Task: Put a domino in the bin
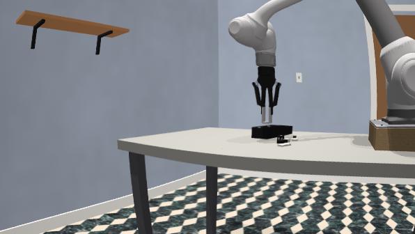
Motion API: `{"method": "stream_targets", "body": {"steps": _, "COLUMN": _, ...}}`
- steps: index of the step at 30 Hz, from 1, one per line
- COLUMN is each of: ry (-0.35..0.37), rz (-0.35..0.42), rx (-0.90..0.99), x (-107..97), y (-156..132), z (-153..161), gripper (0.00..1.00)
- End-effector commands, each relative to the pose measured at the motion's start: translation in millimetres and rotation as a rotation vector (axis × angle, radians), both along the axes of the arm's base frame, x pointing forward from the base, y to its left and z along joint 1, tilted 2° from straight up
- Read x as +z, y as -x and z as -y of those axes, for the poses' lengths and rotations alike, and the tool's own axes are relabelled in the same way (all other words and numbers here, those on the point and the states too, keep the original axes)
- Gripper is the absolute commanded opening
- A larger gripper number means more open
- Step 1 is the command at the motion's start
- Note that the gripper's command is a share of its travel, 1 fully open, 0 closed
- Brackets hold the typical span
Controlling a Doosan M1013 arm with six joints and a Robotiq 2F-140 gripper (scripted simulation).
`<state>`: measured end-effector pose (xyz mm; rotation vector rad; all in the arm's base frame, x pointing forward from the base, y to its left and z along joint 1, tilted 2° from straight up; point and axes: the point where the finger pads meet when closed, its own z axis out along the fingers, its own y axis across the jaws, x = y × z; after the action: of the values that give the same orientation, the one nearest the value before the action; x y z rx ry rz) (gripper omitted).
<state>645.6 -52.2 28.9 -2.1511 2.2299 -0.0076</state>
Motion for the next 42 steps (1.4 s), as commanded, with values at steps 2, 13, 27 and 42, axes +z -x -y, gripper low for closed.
{"method": "stream_targets", "body": {"steps": 2, "ry": -0.002, "rz": -0.006, "rx": -0.202, "x": 0, "y": -9, "z": 24, "gripper": 0.13}}
{"method": "stream_targets", "body": {"steps": 13, "ry": -0.003, "rz": -0.008, "rx": -0.248, "x": 0, "y": -18, "z": 50, "gripper": 0.13}}
{"method": "stream_targets", "body": {"steps": 27, "ry": -0.003, "rz": -0.008, "rx": -0.248, "x": -8, "y": -18, "z": 49, "gripper": 0.13}}
{"method": "stream_targets", "body": {"steps": 42, "ry": -0.003, "rz": -0.008, "rx": -0.248, "x": -36, "y": -19, "z": 48, "gripper": 0.13}}
